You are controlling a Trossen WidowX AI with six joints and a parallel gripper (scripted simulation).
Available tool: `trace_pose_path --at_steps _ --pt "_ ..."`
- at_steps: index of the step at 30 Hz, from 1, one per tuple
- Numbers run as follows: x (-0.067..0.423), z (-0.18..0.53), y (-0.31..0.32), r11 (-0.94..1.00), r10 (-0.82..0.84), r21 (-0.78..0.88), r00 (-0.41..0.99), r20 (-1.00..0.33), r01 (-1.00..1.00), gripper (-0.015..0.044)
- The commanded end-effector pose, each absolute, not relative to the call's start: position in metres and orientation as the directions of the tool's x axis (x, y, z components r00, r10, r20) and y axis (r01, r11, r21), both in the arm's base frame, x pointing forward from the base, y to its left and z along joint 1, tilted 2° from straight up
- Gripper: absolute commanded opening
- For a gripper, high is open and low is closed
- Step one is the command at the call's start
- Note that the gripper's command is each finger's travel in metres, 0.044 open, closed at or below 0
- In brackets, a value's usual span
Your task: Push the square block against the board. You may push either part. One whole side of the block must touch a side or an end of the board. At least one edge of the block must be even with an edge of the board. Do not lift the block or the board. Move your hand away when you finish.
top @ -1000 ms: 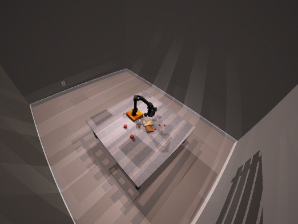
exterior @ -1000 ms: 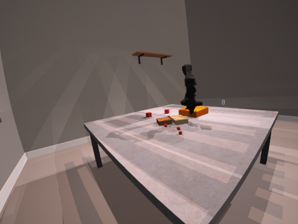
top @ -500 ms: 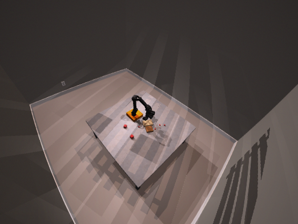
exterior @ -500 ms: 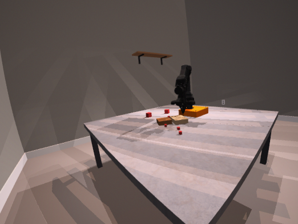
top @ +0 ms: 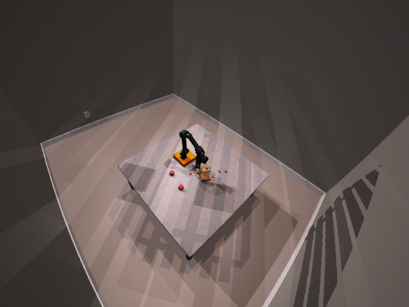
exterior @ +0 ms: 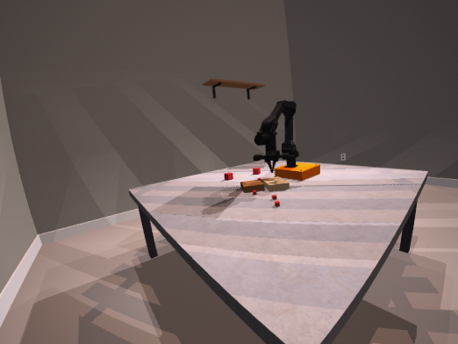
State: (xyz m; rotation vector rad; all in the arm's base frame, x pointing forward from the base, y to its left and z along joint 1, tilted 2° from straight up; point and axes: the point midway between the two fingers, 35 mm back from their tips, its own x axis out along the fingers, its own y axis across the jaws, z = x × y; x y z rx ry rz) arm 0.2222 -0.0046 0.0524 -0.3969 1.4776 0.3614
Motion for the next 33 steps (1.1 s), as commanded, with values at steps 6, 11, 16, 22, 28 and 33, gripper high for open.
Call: trace_pose_path --at_steps 6,11,16,22,28,33 --pt "0.201 0.052 -0.048 0.642 -0.005 -0.05 0.061 -0.998 -0.765 0.0" --pt "0.2 0.052 -0.048 0.637 -0.005 -0.05 0.061 -0.998 -0.769 0.0" --pt "0.201 0.049 -0.048 0.637 -0.005 -0.05 0.061 -0.998 -0.769 0.0" --pt "0.203 -0.003 -0.048 0.637 -0.005 -0.05 0.06 -0.998 -0.769 0.0" --pt "0.204 -0.003 -0.048 0.637 -0.005 -0.05 0.06 -0.998 -0.769 0.0" --pt "0.207 -0.003 -0.044 0.637 -0.005 -0.05 0.06 -0.998 -0.769 0.0"
